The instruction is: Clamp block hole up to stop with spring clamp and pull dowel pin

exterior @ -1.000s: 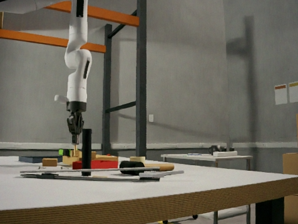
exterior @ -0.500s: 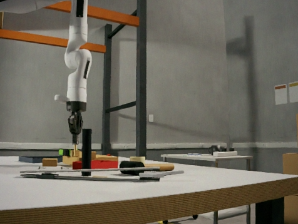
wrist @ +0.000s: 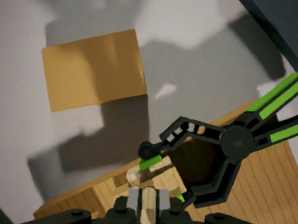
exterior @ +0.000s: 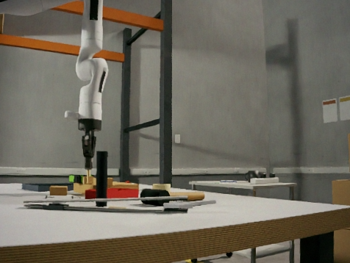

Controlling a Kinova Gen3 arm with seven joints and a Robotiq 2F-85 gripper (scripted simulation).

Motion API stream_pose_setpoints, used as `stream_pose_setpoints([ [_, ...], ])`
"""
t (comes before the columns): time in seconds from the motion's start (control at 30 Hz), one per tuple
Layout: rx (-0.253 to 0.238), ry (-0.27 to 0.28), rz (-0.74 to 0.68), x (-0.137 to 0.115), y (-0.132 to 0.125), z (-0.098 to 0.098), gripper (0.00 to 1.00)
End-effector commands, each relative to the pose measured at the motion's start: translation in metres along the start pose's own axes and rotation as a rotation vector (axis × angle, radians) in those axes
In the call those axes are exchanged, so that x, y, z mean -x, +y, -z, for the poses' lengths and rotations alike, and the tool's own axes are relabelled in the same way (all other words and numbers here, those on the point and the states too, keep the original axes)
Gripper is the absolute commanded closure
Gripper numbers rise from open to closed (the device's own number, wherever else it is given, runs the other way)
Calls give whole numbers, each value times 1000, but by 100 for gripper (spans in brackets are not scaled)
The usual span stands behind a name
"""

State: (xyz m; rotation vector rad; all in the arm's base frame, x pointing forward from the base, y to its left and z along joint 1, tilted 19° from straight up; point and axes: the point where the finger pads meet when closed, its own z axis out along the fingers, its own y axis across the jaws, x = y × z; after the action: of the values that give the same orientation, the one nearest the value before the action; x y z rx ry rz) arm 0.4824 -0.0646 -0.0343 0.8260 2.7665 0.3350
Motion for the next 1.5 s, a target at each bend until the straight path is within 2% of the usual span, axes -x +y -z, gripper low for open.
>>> stream_pose_setpoints([
  [0.0,0,-1,31,1,0,1,90],
  [1.47,0,-1,307,1,0,1,90],
])
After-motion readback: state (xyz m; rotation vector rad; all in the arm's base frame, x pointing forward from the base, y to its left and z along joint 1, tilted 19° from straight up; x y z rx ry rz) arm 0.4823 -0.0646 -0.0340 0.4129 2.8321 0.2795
